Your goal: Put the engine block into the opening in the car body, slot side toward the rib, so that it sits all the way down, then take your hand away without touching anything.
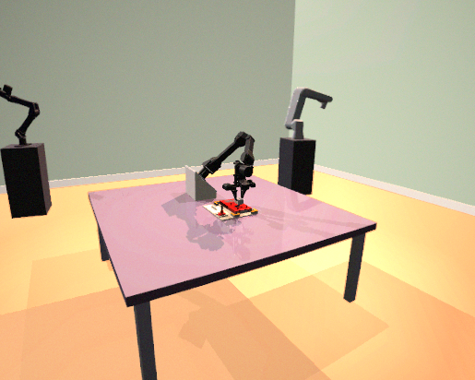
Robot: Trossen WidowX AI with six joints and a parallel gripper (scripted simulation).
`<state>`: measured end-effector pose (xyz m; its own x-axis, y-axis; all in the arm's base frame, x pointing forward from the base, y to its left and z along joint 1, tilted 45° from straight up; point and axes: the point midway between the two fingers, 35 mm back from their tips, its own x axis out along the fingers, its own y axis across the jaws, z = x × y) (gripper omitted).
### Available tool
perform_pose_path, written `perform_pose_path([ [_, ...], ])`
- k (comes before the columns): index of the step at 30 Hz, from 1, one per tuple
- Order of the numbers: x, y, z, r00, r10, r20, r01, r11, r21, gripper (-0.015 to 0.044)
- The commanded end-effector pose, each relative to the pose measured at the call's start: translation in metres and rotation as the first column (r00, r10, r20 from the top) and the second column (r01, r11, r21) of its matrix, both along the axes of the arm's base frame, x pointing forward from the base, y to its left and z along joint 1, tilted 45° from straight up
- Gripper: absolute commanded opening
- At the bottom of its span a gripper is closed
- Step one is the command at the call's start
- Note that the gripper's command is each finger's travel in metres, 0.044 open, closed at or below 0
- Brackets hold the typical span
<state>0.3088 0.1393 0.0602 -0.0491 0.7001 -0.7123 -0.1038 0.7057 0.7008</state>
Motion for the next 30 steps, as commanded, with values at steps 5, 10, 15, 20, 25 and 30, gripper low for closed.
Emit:
perform_pose_path([
  [5, -0.0010, 0.0013, -0.0015, 0.997, -0.049, -0.052, 0.049, 0.999, -0.002, 0.0158],
  [10, -0.0009, 0.0018, -0.0019, 1.000, 0.020, 0.016, -0.020, 1.000, 0.004, 0.0158],
  [15, -0.0008, 0.0026, -0.0027, 0.995, 0.071, 0.068, -0.072, 0.997, 0.006, 0.0158],
  [20, -0.0009, 0.0031, -0.0033, 0.999, 0.032, 0.028, -0.032, 0.999, 0.005, 0.0158],
  [25, -0.0009, 0.0038, -0.0040, 1.000, -0.003, -0.006, 0.003, 1.000, 0.003, 0.0158],
  [30, -0.0009, 0.0045, -0.0046, 1.000, 0.006, 0.002, -0.006, 1.000, 0.004, 0.0158],
])
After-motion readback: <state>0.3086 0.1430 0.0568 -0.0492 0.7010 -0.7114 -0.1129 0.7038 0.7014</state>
